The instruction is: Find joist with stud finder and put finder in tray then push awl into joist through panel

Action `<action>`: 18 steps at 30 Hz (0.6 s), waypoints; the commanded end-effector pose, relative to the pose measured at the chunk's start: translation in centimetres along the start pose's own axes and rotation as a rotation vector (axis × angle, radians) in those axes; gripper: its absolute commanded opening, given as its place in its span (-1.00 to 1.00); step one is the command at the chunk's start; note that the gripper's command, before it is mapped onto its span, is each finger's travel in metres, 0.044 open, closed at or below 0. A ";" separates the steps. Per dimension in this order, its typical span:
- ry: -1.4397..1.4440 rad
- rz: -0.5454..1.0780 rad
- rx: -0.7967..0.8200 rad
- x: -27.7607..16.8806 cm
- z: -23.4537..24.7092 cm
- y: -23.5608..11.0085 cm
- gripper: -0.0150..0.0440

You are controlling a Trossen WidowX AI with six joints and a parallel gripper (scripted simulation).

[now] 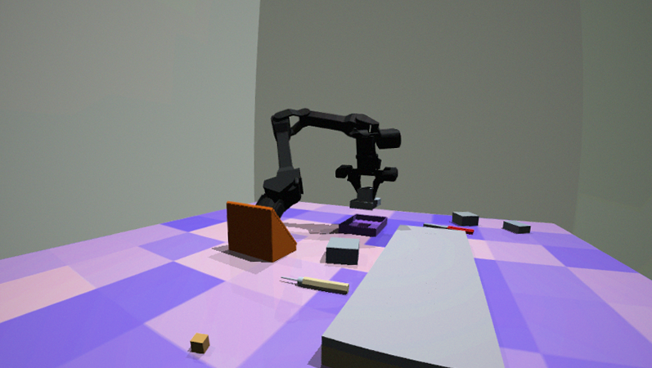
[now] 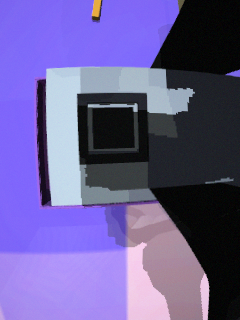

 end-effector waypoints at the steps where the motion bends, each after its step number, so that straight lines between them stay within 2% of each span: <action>1: 0.001 0.003 -0.003 -0.2 0.0 0.4 -0.49; 18: 0.000 0.002 -0.005 -0.6 -0.1 2.2 -0.49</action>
Point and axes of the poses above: the point midway between the two fingers, 35 mm back from their tips, its own y axis out along the fingers, its own z axis across the jaws, x = y × z, the point moved 7 cm from there along -y, back along the fingers, and after that the axes turned 8 degrees about y, right-handed, at the moved point
